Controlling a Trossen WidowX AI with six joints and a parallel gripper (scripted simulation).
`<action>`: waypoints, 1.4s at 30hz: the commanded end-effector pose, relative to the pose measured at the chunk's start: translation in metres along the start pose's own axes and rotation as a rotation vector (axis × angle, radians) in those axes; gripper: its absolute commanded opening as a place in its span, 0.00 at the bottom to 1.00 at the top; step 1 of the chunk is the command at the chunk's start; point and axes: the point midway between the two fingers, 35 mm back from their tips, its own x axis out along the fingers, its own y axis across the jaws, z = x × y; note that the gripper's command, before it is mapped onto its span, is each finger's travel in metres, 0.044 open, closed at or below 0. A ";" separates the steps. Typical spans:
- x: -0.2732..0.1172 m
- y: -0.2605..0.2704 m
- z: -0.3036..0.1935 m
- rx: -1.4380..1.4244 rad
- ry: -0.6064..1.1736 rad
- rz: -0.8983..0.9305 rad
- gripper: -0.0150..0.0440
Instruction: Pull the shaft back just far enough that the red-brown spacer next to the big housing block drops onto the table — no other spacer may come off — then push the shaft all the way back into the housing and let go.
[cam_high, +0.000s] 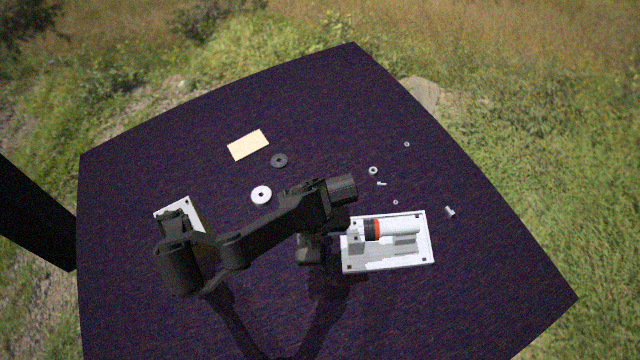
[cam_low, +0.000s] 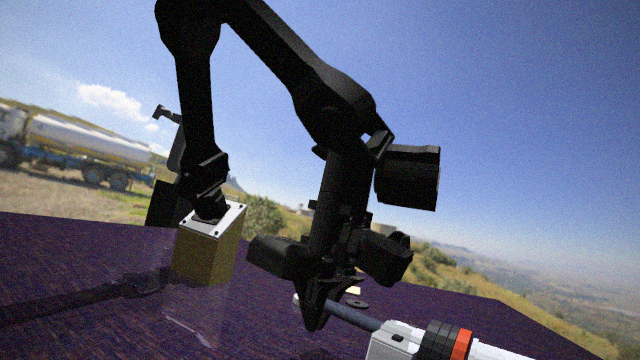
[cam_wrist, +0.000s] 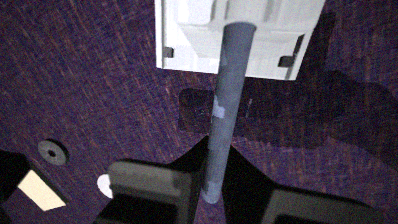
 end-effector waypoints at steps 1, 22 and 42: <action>0.000 0.000 -0.002 0.003 0.002 -0.002 0.25; 0.000 0.000 -0.004 0.003 0.002 -0.002 0.25; 0.000 0.000 -0.007 0.002 0.002 -0.002 0.25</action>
